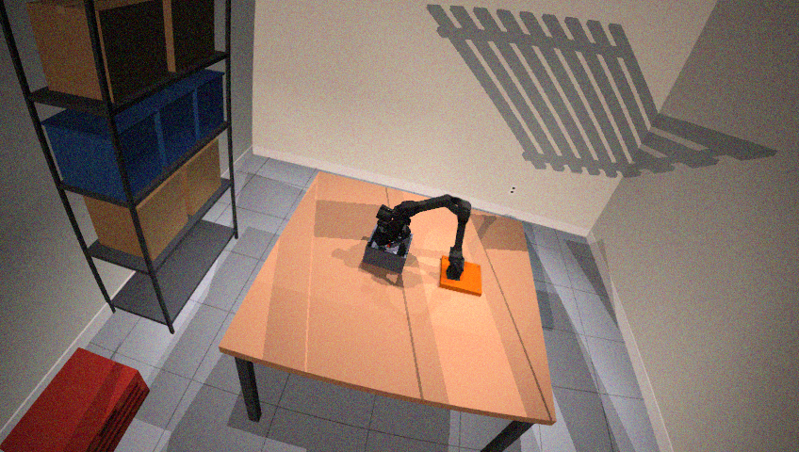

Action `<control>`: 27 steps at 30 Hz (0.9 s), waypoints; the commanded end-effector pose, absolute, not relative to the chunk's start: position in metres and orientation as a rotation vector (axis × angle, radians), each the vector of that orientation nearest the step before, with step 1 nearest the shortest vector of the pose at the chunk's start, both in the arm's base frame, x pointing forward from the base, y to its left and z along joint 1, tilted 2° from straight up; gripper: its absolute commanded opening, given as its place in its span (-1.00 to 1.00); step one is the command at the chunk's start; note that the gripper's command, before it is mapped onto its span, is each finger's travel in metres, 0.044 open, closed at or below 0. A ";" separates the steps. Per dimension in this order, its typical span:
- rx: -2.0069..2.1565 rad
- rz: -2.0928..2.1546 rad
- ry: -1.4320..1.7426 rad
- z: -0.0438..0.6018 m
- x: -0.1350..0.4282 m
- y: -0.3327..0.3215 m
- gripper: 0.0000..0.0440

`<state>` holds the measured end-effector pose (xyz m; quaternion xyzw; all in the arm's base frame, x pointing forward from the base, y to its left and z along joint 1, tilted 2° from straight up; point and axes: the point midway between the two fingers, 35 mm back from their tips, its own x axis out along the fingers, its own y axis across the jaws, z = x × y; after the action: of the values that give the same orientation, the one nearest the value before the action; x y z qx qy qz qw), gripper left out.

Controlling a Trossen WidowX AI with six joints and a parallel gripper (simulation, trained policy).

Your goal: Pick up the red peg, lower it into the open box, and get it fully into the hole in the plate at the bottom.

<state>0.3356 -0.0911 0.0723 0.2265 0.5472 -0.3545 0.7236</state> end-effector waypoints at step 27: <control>0.598 -0.507 1.205 0.136 0.425 -0.063 1.00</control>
<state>0.3774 -0.0897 0.1049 0.2463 0.6133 -0.2939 0.6906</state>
